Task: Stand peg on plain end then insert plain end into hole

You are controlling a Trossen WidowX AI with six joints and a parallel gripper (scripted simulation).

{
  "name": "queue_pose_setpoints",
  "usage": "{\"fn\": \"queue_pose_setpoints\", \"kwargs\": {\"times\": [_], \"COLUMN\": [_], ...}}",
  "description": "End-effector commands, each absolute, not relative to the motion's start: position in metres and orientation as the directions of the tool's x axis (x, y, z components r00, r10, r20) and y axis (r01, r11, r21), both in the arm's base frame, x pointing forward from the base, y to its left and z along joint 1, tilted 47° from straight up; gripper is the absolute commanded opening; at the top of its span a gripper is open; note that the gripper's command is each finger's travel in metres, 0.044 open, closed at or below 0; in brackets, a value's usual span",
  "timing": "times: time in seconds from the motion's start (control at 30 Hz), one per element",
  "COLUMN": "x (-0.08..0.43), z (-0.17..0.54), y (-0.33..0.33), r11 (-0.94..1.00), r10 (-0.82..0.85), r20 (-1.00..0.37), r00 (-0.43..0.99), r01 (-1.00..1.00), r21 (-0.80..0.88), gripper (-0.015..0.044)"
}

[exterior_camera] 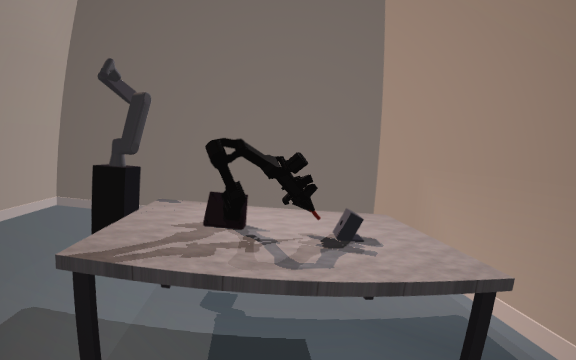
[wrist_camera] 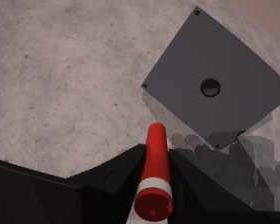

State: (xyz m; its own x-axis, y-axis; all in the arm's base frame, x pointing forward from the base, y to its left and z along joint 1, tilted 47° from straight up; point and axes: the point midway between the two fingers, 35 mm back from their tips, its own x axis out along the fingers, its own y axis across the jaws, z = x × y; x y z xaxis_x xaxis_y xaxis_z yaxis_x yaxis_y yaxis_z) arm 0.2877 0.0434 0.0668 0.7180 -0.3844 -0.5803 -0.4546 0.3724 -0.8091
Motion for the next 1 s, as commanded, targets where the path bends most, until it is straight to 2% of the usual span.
{"fn": "queue_pose_setpoints", "kwargs": {"times": [0.0,0.97], "x": [0.2865,0.2851], "z": [0.0667,0.0703], "y": [0.0428,0.0442], "r11": [0.361,0.314], "r10": [-0.377,-0.325], "r20": [-0.564,-0.465], "r00": [0.734,0.824], "r01": [-0.445,-0.369], "r21": [-0.820,-0.875], "gripper": [0.0000,0.0000]}}
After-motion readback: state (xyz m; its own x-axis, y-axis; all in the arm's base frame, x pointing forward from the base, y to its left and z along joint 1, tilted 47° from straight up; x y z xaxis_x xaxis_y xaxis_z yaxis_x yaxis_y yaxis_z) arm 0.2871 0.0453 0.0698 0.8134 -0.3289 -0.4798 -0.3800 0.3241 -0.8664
